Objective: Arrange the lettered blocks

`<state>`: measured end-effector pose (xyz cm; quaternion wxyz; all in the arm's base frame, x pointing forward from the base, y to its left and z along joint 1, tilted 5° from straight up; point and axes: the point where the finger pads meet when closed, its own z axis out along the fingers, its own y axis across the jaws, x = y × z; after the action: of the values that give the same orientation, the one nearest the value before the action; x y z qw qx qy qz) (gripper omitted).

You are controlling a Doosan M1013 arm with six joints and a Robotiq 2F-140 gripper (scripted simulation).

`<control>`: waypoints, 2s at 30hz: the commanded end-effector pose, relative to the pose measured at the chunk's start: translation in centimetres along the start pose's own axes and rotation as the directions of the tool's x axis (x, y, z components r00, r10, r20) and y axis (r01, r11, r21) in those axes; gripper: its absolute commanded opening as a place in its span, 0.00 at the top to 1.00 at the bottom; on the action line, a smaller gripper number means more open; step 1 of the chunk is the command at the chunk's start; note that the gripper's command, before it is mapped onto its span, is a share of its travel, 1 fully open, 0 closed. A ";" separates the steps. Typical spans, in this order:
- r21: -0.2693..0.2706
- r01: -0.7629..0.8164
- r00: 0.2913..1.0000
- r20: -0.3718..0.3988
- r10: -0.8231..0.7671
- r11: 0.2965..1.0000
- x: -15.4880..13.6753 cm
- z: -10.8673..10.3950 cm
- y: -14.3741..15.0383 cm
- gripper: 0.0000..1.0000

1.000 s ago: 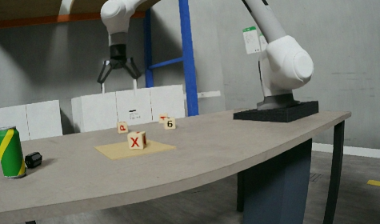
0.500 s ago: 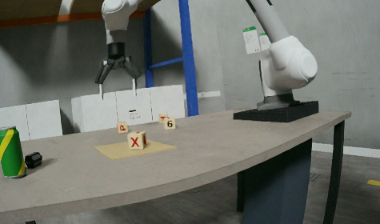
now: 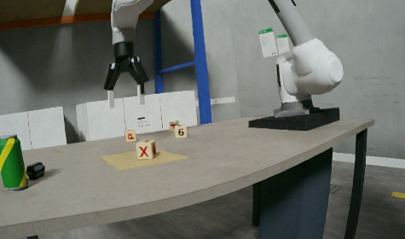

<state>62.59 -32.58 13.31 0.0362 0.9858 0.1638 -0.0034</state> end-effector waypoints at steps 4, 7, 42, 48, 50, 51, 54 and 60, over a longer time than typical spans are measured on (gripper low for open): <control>-0.009 -0.238 0.971 0.006 0.238 0.971 3.0 0.2 -2.9 0.00; -0.010 -0.304 0.953 0.005 0.304 0.953 3.9 0.3 -3.8 0.00; -0.011 -0.950 0.311 -0.006 0.950 0.311 13.7 1.3 -17.7 0.00; -0.011 -0.951 0.309 -0.006 0.951 0.309 13.7 1.3 -17.8 0.45; -0.011 -0.951 0.309 -0.006 0.951 0.309 13.7 1.3 -17.8 0.45; -0.011 -0.951 0.309 -0.006 0.951 0.309 13.7 1.3 -17.8 0.45; -0.011 -0.951 0.309 -0.006 0.951 0.309 13.7 1.3 -17.8 0.45; -0.011 -0.951 0.309 -0.006 0.951 0.309 13.7 1.3 -17.8 0.45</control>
<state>69.79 -11.51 10.37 0.0380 0.8937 -0.4468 0.0182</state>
